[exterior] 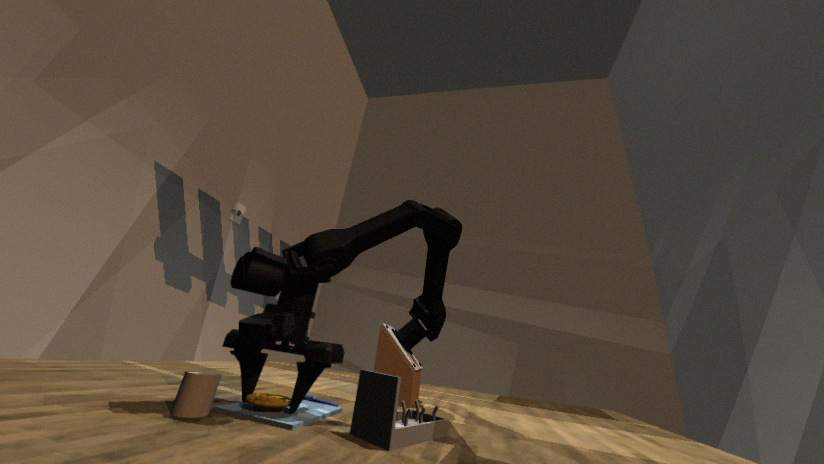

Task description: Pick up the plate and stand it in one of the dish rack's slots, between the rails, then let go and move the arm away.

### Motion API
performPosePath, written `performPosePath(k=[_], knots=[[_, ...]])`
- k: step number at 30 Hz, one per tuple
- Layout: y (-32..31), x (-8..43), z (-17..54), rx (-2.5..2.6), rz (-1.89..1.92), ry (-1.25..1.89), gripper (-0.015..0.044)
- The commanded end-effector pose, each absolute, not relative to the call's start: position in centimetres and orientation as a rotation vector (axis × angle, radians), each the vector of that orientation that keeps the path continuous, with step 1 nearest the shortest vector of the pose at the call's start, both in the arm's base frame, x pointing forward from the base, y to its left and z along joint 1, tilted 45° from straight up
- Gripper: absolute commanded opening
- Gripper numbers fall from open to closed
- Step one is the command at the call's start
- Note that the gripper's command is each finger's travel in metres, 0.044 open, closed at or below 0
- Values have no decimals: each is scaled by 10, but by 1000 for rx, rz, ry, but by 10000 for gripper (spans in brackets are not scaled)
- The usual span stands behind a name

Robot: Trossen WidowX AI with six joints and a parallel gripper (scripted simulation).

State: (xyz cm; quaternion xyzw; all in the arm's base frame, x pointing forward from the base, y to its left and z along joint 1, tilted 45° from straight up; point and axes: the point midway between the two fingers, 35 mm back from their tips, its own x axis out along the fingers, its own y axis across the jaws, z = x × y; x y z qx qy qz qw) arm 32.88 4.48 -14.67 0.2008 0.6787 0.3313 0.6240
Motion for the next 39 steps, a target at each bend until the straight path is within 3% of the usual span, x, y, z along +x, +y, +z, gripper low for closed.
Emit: performPosePath(k=[1, 13, 25, 39], knots=[[46, 328, -147, 469, 758, 1560, 390], [46, 328, -147, 469, 758, 1560, 323], [4, 347, -111, 461, 747, 1560, 8], [-50, 361, -59, 452, 746, 1558, 0]])
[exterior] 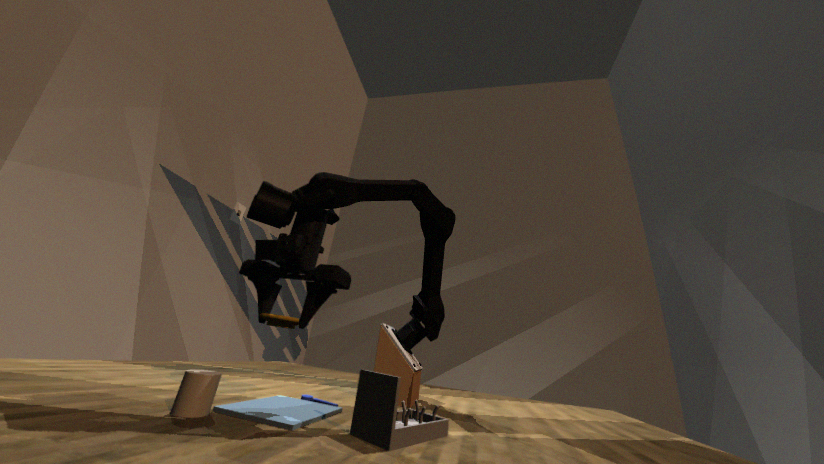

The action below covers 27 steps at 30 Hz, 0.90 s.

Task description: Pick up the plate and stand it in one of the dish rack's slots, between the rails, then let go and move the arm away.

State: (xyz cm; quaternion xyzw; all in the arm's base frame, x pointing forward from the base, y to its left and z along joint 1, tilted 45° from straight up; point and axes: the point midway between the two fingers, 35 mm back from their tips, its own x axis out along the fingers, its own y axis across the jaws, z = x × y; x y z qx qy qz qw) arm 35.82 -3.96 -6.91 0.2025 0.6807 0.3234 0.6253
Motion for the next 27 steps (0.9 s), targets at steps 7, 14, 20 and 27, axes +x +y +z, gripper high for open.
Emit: performPosePath(k=[7, 14, 20, 27], knots=[[-70, 365, -38, 457, 749, 1560, 0], [-76, 366, -27, 478, 734, 1571, 0], [-61, 360, 0, 616, 579, 1645, 0], [-41, 350, 28, 788, 384, 1727, 0]])
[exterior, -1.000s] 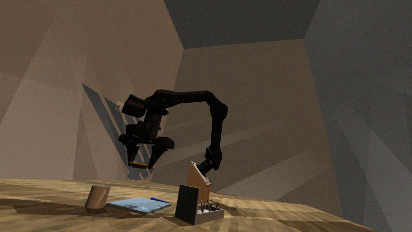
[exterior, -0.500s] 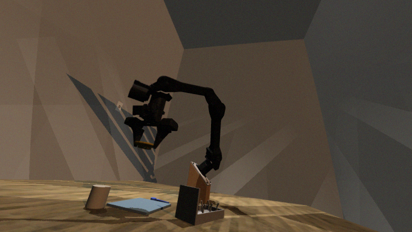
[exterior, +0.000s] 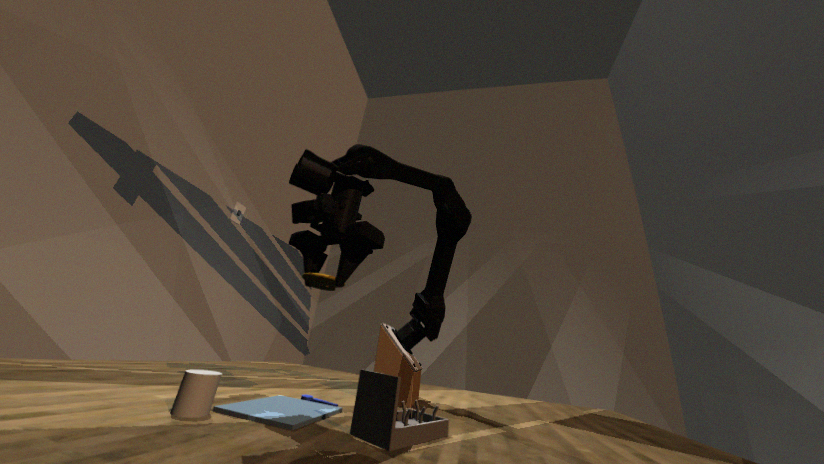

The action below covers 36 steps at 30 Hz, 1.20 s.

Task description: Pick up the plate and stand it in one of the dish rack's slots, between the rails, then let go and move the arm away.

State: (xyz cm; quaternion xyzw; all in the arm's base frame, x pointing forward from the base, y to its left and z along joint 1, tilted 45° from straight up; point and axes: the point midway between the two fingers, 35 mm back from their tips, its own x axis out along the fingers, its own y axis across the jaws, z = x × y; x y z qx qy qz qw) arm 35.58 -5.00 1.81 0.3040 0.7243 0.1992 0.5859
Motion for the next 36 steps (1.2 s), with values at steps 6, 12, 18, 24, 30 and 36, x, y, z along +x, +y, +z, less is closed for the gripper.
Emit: performPosePath(k=[6, 12, 18, 24, 30, 36], knots=[[-24, 338, 50, 935, 207, 1787, 0], [-8, 324, 70, 1081, 24, 1834, 0], [8, 308, 88, 1223, -168, 1869, 0], [24, 290, 104, 1361, -366, 1891, 0], [38, 271, 118, 1495, -573, 1898, 0], [52, 250, 129, 1623, -787, 1891, 0]])
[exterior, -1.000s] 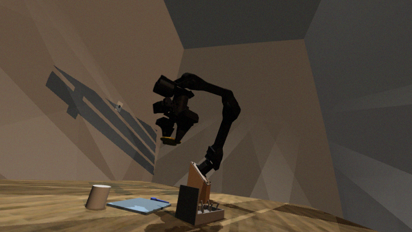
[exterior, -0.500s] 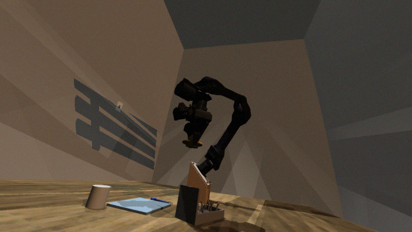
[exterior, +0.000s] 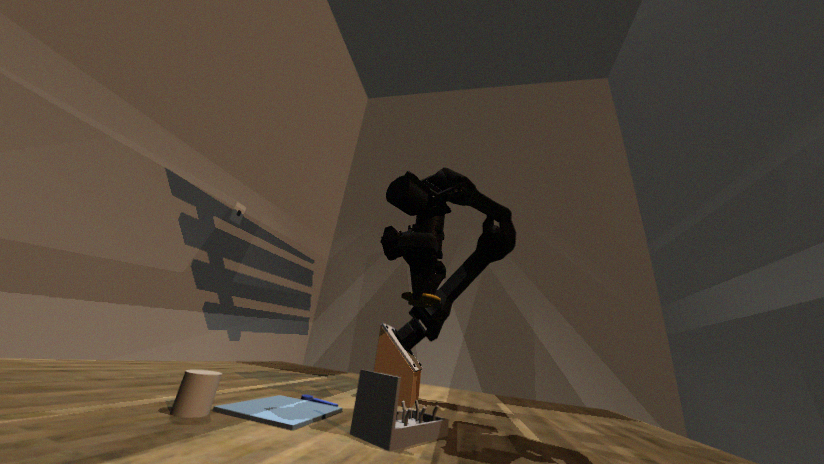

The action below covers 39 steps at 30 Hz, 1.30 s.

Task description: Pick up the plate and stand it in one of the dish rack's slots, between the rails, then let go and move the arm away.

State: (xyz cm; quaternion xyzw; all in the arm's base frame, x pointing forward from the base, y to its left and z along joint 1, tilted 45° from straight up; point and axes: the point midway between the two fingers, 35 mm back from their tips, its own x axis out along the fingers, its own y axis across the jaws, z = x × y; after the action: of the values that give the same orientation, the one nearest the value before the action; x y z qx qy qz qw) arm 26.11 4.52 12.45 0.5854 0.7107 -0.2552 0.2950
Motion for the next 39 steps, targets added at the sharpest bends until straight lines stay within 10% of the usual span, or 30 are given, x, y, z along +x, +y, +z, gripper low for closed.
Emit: performPosePath(k=[1, 39], knots=[[54, 246, 131, 1643, -823, 1888, 0], [83, 193, 79, 1282, -1130, 1618, 0]])
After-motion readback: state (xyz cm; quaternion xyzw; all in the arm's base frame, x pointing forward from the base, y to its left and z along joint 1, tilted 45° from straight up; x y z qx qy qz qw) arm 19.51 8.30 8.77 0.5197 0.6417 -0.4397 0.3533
